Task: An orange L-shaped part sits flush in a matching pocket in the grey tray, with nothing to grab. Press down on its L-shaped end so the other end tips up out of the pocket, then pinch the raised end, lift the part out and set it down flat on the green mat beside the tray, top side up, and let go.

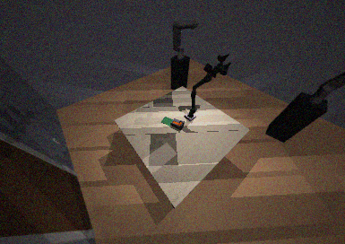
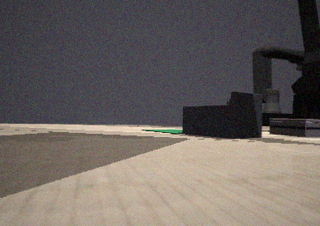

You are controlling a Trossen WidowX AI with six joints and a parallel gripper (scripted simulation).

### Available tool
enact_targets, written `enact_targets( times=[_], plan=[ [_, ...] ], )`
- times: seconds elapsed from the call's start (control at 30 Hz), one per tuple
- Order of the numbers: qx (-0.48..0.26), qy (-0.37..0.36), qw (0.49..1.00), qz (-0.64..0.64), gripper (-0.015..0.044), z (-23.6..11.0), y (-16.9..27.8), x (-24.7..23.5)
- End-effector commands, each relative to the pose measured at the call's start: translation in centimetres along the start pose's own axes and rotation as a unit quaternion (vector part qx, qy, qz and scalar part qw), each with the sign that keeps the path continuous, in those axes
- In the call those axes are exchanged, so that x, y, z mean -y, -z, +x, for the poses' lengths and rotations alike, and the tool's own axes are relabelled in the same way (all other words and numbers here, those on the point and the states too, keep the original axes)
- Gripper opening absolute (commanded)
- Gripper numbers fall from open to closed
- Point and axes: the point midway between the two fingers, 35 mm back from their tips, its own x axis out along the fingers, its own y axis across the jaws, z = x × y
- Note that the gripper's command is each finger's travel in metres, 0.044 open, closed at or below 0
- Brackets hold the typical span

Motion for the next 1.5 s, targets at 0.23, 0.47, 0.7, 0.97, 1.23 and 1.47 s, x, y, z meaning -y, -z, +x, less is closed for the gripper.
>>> enact_targets(
  times=[0.23, 0.47, 0.7, 0.97, 1.23, 1.47],
  plan=[
    [0.056, -0.115, 0.991, 0.034, 0.0190, -0.3, -3.6, -9.0],
    [0.062, -0.300, 0.949, 0.077, 0.0180, -4.0, -4.2, -22.2],
    [-0.014, -0.482, 0.864, 0.144, 0.0180, -11.4, -1.3, -33.5],
    [-0.193, -0.632, 0.718, 0.218, 0.0180, -23.2, 4.8, -41.8],
    [-0.433, -0.686, 0.509, 0.289, 0.0180, -37.4, 10.2, -44.3],
    [-0.655, -0.633, 0.273, 0.310, 0.0180, -50.3, 12.9, -41.5]
  ],
)
